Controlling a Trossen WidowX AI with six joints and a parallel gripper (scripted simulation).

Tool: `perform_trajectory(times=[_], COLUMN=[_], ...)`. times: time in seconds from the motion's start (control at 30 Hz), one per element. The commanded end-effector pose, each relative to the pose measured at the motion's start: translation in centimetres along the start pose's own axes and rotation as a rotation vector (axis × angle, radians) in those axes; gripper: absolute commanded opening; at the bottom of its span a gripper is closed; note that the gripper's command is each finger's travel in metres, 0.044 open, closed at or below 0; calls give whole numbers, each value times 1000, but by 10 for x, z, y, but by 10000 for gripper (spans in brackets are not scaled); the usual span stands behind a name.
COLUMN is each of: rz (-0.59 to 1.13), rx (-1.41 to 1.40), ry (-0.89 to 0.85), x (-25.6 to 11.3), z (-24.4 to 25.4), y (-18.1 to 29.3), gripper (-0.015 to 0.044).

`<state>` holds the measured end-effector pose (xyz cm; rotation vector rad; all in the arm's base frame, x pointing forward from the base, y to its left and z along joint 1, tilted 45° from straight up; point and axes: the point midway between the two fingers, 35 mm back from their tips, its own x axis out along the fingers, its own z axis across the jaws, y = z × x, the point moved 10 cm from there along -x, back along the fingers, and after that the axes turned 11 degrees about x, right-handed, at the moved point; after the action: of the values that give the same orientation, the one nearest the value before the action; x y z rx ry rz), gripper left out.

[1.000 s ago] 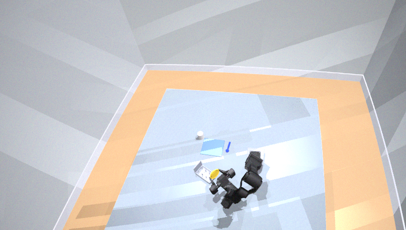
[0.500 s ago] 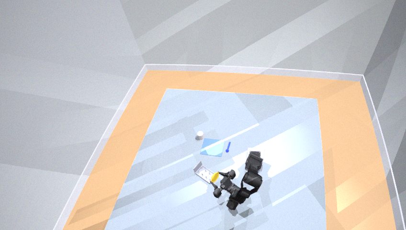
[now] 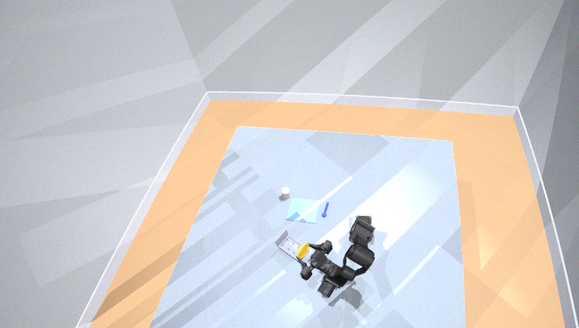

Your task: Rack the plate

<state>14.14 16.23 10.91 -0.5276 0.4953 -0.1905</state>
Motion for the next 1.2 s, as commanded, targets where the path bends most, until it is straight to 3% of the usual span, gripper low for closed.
perform_trajectory(times=[0.0,0.93,1.17], rz=[-3,-4,-3], rx=[-3,22,27], ry=[1,-7,-9], x=[8,35,37], z=[0,0,-5], y=[-1,-4,15], gripper=[0,0,0])
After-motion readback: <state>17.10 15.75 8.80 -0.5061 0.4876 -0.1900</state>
